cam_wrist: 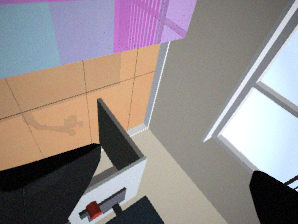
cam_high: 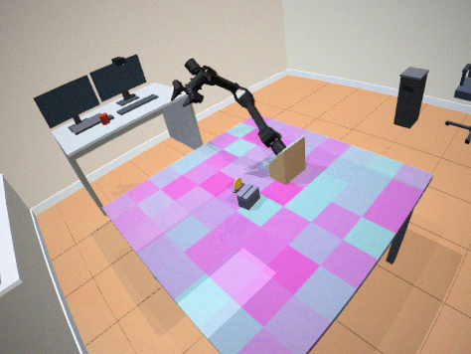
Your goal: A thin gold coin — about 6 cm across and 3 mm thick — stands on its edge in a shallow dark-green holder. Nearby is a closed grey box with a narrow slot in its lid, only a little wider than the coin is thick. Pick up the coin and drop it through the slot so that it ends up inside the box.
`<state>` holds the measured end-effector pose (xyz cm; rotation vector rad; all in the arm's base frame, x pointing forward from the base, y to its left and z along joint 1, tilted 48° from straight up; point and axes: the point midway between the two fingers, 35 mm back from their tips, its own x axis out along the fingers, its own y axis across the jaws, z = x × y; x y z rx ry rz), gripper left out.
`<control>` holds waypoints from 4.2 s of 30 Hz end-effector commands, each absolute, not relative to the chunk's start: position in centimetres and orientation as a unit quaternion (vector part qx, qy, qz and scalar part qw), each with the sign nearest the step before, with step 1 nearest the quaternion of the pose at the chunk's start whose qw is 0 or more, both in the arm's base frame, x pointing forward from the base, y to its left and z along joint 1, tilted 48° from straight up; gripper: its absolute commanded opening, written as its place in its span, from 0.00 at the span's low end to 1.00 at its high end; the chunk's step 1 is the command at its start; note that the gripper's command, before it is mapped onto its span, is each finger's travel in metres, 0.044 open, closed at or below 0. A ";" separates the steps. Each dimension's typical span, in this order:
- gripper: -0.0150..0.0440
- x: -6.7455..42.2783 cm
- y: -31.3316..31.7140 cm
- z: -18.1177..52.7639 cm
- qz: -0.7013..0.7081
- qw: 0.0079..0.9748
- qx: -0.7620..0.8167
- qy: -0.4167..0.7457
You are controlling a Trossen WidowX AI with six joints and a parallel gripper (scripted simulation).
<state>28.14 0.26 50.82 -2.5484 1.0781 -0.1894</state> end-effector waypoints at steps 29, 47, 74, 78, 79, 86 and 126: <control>0.53 33.6 -1.7 23.3 -0.036 0.555 -0.663 0.501; 0.53 26.0 -4.6 10.9 -0.194 0.632 -0.379 0.648; 0.53 24.3 -8.4 7.1 -0.220 0.629 -0.352 0.658; 0.53 24.3 -8.8 6.8 -0.220 0.629 -0.352 0.658; 0.53 24.3 -8.8 6.8 -0.220 0.629 -0.352 0.658; 0.53 24.4 -9.5 6.0 -0.219 0.629 -0.351 0.658; 0.48 24.5 -14.0 2.2 -0.221 0.628 -0.353 0.657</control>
